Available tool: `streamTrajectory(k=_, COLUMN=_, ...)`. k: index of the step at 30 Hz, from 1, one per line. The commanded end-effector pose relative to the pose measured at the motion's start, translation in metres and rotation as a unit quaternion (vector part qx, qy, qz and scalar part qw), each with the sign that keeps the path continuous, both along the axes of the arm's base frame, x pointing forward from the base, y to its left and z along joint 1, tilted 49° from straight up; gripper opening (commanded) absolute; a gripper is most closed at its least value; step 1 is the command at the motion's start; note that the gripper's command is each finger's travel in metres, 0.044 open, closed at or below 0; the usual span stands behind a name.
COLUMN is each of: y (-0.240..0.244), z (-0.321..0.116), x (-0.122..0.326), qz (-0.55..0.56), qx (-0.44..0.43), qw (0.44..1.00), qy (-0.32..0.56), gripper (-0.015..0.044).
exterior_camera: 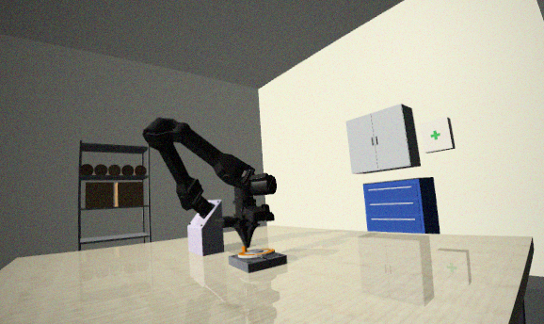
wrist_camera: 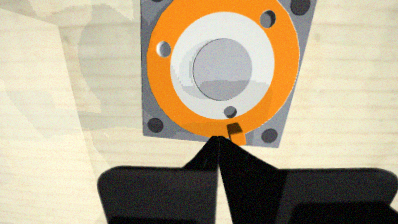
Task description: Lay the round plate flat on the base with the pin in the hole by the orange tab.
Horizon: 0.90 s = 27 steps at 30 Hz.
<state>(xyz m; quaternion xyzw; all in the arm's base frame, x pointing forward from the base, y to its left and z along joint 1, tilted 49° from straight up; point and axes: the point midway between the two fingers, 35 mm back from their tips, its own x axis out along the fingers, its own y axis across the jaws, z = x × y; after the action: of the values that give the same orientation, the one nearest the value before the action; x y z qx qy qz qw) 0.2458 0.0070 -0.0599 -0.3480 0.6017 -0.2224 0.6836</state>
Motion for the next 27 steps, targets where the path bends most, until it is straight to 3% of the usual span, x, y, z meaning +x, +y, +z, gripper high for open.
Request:
streamTrajectory(k=1, y=-0.005, z=0.004, x=0.000, qz=0.000, qx=-0.002, qw=1.000, qy=0.000, gripper=0.0000)
streamTrajectory(k=27, y=-0.022, z=0.027, x=0.017, qz=0.000, qx=-0.003, qw=1.000, qy=0.000, gripper=0.0000)
